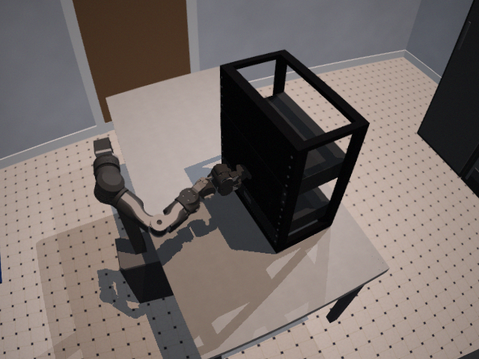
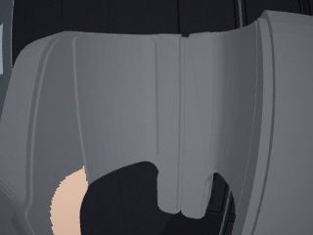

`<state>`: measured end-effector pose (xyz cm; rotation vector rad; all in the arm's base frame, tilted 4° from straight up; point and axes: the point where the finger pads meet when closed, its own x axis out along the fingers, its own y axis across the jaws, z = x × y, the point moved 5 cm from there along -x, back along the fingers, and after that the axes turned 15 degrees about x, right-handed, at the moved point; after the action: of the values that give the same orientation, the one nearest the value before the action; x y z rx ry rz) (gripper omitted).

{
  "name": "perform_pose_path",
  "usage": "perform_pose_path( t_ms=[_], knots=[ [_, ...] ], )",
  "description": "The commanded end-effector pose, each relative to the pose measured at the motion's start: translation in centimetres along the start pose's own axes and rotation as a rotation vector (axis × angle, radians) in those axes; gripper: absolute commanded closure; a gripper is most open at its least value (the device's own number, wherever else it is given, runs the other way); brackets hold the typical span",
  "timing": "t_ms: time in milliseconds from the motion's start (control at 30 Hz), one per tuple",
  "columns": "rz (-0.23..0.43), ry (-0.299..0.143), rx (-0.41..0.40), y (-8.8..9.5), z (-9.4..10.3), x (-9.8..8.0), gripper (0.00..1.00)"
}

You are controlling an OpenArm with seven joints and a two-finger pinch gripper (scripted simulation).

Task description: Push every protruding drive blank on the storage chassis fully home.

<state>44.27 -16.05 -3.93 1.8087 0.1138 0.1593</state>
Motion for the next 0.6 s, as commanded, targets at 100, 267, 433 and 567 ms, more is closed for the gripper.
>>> perform_pose_path(
  t_ms=[100,267,433,567],
  knots=[
    [-0.001,0.001,-0.002,0.15,-0.01,0.65,1.0],
    [-0.001,0.002,-0.002,0.16,-0.03,1.02,1.0],
    [0.001,0.005,-0.003,0.23,-0.13,1.01,1.0],
    [0.0,0.003,-0.002,0.2,-0.08,1.04,1.0]
  ],
)
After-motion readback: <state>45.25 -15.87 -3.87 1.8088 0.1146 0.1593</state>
